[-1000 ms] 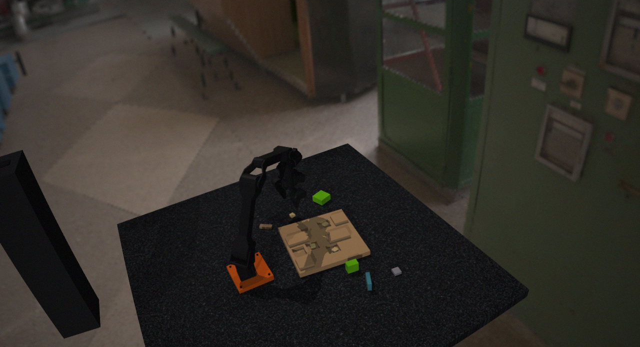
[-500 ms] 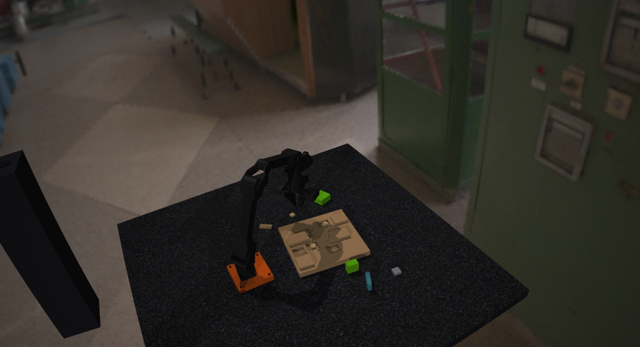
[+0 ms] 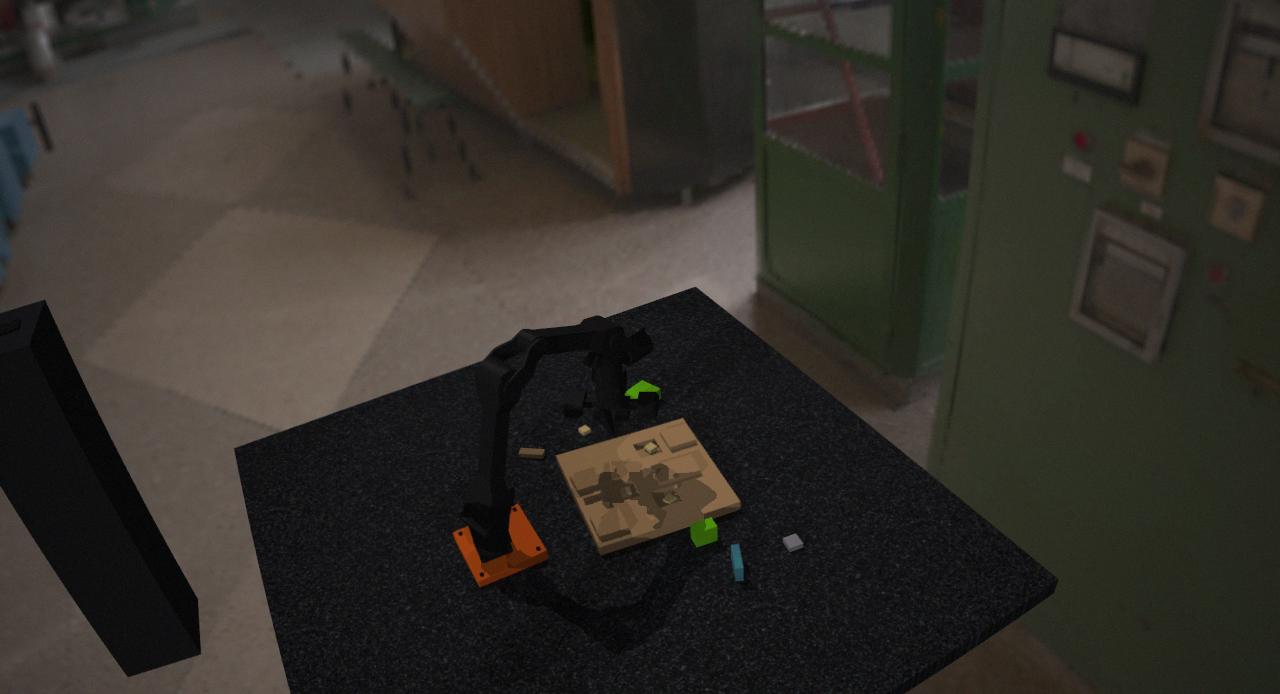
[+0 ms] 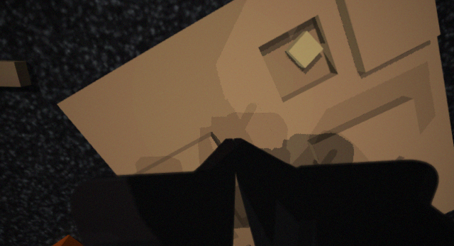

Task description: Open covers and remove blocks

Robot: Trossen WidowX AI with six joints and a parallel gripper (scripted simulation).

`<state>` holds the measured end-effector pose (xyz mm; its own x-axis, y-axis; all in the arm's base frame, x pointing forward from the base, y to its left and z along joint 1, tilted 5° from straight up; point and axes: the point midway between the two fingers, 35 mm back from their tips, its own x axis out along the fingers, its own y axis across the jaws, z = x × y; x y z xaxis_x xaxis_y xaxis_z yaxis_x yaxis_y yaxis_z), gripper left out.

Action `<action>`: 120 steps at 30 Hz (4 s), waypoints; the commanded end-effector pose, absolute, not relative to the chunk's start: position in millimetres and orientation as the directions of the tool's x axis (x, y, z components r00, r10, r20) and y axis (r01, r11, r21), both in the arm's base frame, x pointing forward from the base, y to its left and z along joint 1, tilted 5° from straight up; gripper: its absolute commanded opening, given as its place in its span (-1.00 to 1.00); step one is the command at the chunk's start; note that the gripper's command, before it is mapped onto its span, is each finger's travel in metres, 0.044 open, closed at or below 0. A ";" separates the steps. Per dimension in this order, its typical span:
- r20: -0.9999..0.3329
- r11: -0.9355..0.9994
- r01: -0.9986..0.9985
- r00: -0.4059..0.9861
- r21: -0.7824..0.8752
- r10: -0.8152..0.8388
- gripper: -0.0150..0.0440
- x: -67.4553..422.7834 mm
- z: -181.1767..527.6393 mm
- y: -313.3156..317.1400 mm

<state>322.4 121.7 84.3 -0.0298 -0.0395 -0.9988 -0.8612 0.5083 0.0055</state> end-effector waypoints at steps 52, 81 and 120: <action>-0.998 0.220 -0.975 -0.028 0.016 -0.053 -0.49 298.0 21.7 27.0; -0.998 0.971 -0.235 -0.028 -0.045 -0.053 -0.49 294.3 19.0 23.6; -0.998 0.850 0.523 -0.026 -0.056 -0.050 -0.49 296.1 26.3 24.6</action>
